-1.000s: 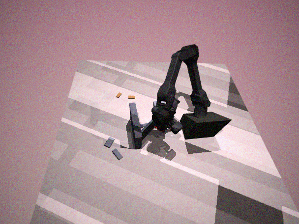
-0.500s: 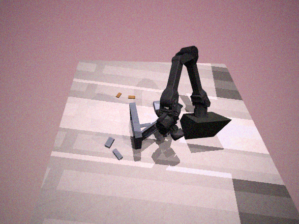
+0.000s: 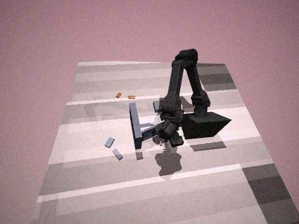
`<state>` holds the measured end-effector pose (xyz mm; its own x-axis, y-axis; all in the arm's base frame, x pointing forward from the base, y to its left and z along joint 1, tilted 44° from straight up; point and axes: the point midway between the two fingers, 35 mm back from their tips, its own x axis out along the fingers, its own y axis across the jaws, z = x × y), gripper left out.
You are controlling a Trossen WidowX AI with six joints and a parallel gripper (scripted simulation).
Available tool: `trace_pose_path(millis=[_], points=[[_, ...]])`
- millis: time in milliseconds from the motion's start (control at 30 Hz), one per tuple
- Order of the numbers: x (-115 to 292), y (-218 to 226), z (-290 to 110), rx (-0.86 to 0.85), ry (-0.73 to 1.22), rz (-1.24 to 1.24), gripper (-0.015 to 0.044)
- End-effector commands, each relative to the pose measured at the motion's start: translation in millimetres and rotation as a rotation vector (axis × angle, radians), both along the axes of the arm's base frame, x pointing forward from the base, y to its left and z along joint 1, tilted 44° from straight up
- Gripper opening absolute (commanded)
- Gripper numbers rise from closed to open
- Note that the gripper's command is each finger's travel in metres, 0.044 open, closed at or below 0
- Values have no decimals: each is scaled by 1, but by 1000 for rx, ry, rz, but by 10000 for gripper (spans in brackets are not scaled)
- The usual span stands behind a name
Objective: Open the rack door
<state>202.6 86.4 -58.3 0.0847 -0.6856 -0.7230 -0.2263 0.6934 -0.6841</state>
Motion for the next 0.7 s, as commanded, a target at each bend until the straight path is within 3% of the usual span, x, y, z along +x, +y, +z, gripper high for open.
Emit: trace_pose_path(millis=[0, 667], points=[[0, 8, -8, 9, -55, -58, 16], [3, 27, -25, 26, -176, -185, 16]])
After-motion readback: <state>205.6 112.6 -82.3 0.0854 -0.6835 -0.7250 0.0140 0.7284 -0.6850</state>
